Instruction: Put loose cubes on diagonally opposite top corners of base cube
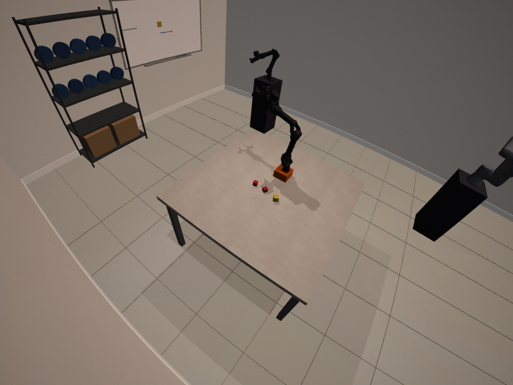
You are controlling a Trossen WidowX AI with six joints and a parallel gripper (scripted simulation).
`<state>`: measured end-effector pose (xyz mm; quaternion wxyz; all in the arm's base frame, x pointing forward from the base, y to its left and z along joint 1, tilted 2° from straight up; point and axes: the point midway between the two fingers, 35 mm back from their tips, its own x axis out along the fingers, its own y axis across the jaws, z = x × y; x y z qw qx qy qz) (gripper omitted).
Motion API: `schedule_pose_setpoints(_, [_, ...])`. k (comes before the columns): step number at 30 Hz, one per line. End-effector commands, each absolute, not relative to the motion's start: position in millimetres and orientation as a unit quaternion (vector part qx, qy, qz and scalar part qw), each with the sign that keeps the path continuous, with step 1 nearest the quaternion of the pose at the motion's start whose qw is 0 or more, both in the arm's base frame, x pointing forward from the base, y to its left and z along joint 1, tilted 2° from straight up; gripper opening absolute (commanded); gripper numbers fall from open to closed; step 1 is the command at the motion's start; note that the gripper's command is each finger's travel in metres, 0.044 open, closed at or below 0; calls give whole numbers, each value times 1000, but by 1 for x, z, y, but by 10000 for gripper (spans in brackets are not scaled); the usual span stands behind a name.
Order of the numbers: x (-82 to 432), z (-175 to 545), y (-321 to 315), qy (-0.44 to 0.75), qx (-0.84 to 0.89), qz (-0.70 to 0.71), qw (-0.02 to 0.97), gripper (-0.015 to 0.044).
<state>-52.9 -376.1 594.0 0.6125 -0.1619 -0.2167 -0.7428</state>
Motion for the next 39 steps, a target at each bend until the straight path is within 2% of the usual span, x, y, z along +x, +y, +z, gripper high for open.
schedule_pose_setpoints(1, [-12, 558, -402, -146, -134, -727, 658, 265])
schedule_pose_setpoints(10, [83, 480, -424, 6, -101, -660, 744, 265])
schedule_pose_setpoints(19, [179, 399, -407, 160, -102, -549, 814, 265])
schedule_pose_setpoints(30, [275, 302, -337, 332, -143, -362, 859, 265])
schedule_pose_setpoints(39, [320, 230, -252, 447, -201, -178, 853, 265])
